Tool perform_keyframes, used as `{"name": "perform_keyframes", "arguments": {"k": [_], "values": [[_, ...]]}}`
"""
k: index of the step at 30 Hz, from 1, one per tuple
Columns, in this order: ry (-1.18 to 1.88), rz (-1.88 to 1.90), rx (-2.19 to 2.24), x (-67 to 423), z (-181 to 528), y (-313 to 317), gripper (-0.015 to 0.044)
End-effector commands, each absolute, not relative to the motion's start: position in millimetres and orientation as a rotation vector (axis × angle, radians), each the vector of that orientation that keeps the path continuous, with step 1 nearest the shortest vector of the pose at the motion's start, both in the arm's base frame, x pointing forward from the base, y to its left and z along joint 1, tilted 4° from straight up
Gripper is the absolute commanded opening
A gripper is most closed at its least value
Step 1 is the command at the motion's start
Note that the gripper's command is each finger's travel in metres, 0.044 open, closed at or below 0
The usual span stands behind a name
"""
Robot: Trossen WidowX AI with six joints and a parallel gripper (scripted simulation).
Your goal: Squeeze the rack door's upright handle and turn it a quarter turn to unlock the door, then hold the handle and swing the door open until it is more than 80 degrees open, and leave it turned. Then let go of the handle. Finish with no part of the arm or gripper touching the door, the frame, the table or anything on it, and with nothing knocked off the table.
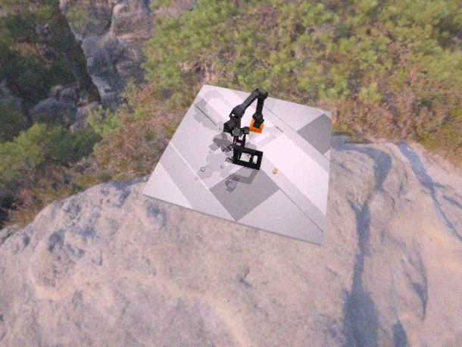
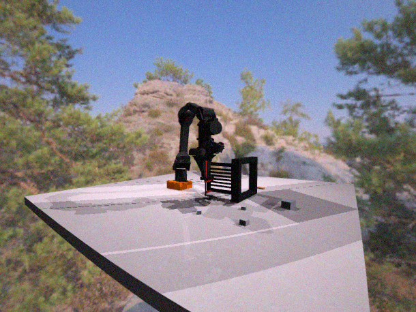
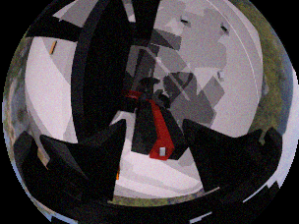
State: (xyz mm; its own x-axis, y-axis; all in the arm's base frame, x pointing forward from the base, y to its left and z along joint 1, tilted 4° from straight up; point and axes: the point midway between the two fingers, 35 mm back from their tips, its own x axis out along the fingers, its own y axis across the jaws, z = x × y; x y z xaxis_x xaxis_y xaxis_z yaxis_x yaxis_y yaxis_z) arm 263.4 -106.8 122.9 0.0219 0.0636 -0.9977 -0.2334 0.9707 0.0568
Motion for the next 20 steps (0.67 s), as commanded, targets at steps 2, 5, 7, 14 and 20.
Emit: {"name": "perform_keyframes", "arguments": {"k": [2,5,7,14,20], "values": [[1.533,0.234,-0.139,264.0,130.1,-107.6,0.029],[1.533,0.234,-0.139,264.1,133.7,-108.0,0.029],[1.533,0.234,-0.138,264.2,136.2,-108.2,0.029],[1.533,0.234,-0.138,264.4,144.8,-108.9,0.029],[1.533,0.233,-0.138,264.3,152.2,-109.5,0.029]]}}
